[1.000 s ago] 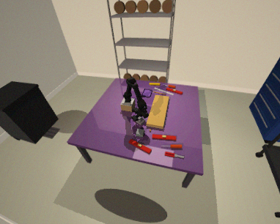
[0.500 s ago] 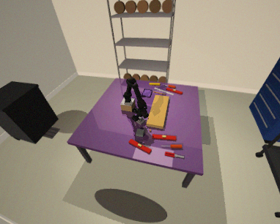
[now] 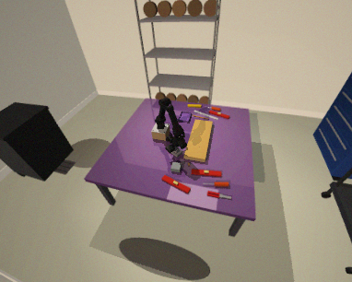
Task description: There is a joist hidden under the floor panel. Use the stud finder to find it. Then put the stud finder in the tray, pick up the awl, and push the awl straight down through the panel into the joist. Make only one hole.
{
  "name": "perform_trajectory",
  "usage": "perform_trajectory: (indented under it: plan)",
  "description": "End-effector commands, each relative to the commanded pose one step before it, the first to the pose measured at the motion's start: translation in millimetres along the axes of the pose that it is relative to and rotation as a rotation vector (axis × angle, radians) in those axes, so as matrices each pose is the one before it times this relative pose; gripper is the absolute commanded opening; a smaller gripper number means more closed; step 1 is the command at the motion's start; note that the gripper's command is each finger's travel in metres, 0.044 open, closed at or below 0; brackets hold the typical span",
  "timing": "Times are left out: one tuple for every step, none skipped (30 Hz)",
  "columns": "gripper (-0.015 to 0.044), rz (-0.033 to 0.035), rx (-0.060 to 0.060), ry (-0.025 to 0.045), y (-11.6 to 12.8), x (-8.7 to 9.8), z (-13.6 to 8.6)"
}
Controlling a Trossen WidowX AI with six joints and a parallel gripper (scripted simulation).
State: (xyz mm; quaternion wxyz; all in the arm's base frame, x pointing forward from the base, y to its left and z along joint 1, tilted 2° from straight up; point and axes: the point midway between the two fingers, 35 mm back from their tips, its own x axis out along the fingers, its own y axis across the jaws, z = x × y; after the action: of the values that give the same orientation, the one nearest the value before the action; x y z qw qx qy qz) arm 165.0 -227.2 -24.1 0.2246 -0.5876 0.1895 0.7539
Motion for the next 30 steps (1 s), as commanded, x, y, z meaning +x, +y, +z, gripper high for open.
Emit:
perform_trajectory:
  plan:
    - [0.0030,0.00075,0.0026,0.00747,0.93,-17.02,1.13]
    - [0.0004,0.00002,0.0000,0.00010,0.22,-7.41,1.33]
    - [0.0000,0.00002,0.0000,0.00009,0.18,-8.31,1.73]
    - [0.0000,0.00001,0.0000,0.00007,0.11,-8.60,2.05]
    - [0.0000,0.00001,0.0000,0.00005,0.04,-8.63,2.32]
    - [0.0000,0.00000,0.0000,0.00003,-0.04,-8.62,2.60]
    - [0.0000,0.00000,0.0000,0.00001,-0.12,-8.60,2.87]
    - [0.0000,-0.00001,0.0000,-0.00001,-0.20,-8.57,3.14]
    - [0.0000,-0.00002,0.0000,-0.00004,-0.29,-8.52,3.41]
    - [0.0000,-0.00002,0.0000,-0.00005,-0.29,-6.93,2.98]
    - [0.0000,-0.00001,0.0000,-0.00004,-0.20,-4.17,1.89]
    - [0.0000,0.00000,0.0000,-0.00001,-0.07,-1.39,0.65]
    - [0.0000,0.00000,0.0000,0.00000,0.00,0.00,0.00]
    - [0.0000,0.00000,0.0000,0.00000,0.00,0.00,0.00]
    - [0.0000,0.00000,0.0000,0.00000,0.00,0.00,0.00]
    - [0.0000,-0.00002,-0.0061,0.00095,-0.08,-0.06,-0.28]
    - [0.0000,-0.00003,-0.0121,0.00187,-0.17,-0.11,-0.55]
    - [0.0000,-0.00001,-0.0181,0.00280,-0.24,-0.17,-0.82]
    - [0.0000,0.00005,-0.0242,0.00374,-0.30,-0.22,-1.10]
    - [0.0000,0.00018,-0.0303,0.00468,-0.35,-0.27,-1.39]
    - [0.0000,0.00037,-0.0351,0.00541,-0.36,-0.32,-1.62]
    - [0.0000,0.00056,-0.0367,0.00564,-0.32,-0.33,-1.71]
    - [0.0000,0.00075,-0.0368,0.00564,-0.27,-0.33,-1.72]
    - [0.0000,0.00094,-0.0369,0.00561,-0.21,-0.32,-1.74]
    - [0.0000,0.00112,-0.0369,0.00558,-0.15,-0.32,-1.74]
    - [0.0000,0.00130,-0.0369,0.00554,-0.09,-0.32,-1.75]
    - [0.0000,0.00148,-0.0369,0.00549,-0.04,-0.31,-1.76]
    - [0.0000,0.00166,-0.0369,0.00544,0.02,-0.31,-1.76]
    - [0.0000,0.00184,-0.0369,0.00538,0.08,-0.31,-1.76]
    - [0.0000,0.00201,-0.0369,0.00532,0.14,-0.30,-1.76]
